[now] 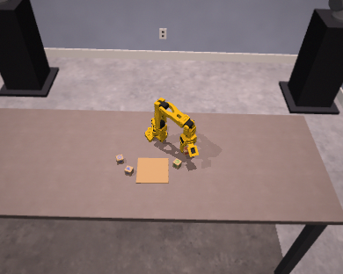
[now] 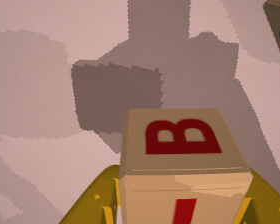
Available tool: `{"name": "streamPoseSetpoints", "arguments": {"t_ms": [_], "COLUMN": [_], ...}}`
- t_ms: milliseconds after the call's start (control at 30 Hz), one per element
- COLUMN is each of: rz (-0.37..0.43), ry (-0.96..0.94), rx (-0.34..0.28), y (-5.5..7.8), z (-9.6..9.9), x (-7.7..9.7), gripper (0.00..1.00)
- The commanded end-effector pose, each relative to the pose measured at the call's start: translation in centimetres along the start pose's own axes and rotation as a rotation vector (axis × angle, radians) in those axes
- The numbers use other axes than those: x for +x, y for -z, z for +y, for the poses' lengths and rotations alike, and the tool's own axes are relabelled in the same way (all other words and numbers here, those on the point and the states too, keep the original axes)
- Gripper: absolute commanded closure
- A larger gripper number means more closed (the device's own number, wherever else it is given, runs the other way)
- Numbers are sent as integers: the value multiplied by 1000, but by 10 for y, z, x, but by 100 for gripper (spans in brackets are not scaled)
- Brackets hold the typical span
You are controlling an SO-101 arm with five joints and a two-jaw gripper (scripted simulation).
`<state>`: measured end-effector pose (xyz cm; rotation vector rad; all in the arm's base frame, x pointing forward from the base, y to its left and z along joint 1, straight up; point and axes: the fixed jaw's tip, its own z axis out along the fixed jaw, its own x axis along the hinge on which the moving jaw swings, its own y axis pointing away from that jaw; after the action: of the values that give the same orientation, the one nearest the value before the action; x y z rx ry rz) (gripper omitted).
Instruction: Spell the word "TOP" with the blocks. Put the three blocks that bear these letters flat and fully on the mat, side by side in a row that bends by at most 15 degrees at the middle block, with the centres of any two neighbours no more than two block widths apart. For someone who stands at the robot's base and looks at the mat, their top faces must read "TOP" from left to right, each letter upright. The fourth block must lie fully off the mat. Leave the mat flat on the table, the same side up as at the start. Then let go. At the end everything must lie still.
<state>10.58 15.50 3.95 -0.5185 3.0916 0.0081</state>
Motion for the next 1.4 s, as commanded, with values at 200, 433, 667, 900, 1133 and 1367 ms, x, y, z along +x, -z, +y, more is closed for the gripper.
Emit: {"name": "streamPoseSetpoints", "arguments": {"t_ms": [200, 433, 667, 900, 1133, 1367], "rz": [-72, -72, -72, -72, -72, -72], "ry": [-1, -1, -1, -1, -1, -1], "rx": [-52, -52, -52, -52, -52, -52], "y": [7, 7, 3, 1, -1, -5], "z": [8, 8, 8, 8, 8, 8], "x": [-9, -9, -9, -9, -9, -10], "gripper": [100, 100, 100, 100, 100, 100]}}
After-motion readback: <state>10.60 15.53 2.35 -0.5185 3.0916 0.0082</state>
